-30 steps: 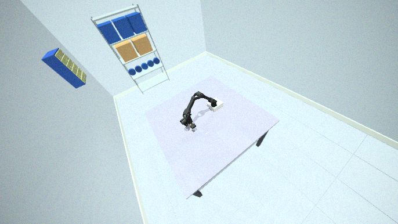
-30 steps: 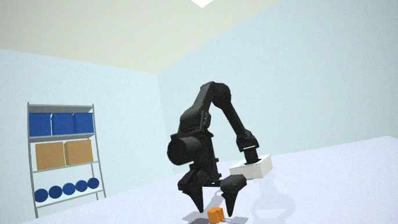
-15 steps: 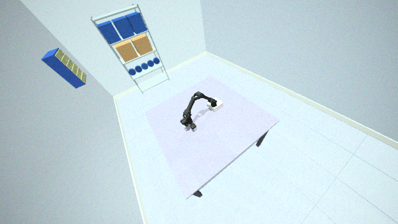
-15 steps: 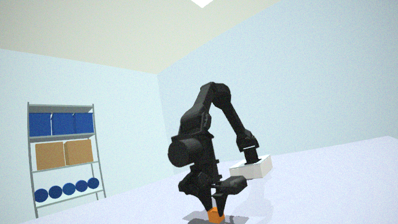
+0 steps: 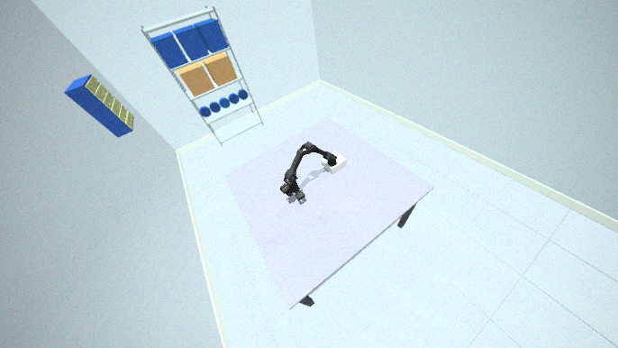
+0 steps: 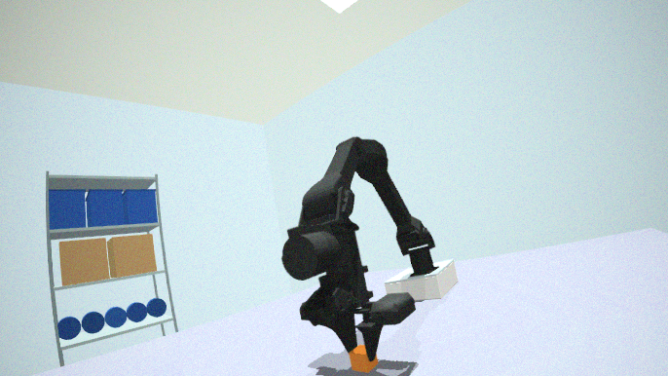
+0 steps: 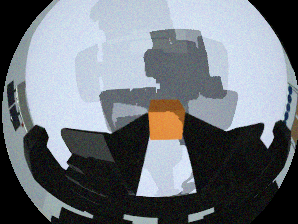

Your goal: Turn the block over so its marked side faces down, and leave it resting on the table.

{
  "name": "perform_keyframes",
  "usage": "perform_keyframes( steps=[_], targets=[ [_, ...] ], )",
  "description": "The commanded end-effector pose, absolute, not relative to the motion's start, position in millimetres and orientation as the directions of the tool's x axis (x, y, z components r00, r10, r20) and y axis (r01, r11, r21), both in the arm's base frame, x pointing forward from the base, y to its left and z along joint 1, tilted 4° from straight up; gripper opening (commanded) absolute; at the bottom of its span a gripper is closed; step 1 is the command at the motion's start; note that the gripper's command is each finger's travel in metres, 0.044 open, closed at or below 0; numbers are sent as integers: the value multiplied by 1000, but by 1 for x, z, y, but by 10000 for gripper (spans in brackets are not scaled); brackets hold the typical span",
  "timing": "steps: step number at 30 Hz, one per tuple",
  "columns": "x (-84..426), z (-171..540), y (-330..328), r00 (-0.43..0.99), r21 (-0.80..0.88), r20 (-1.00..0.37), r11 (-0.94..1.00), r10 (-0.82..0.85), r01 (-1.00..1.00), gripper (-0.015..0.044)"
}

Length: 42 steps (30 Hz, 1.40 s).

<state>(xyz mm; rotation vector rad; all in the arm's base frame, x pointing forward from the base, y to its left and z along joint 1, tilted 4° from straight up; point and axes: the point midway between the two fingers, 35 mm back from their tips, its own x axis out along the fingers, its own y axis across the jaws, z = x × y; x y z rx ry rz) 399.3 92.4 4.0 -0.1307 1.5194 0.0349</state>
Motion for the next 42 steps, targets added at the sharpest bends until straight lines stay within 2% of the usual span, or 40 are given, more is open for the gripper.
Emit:
perform_keyframes(
  steps=[1,8,42],
  targets=[
    [400,28,95,63,-60,-997,992,-54,-107,0],
    [400,29,95,72,-60,-996,992,-53,-107,0],
    [398,18,94,517,-61,-856,992,4,-109,0]
  ],
)
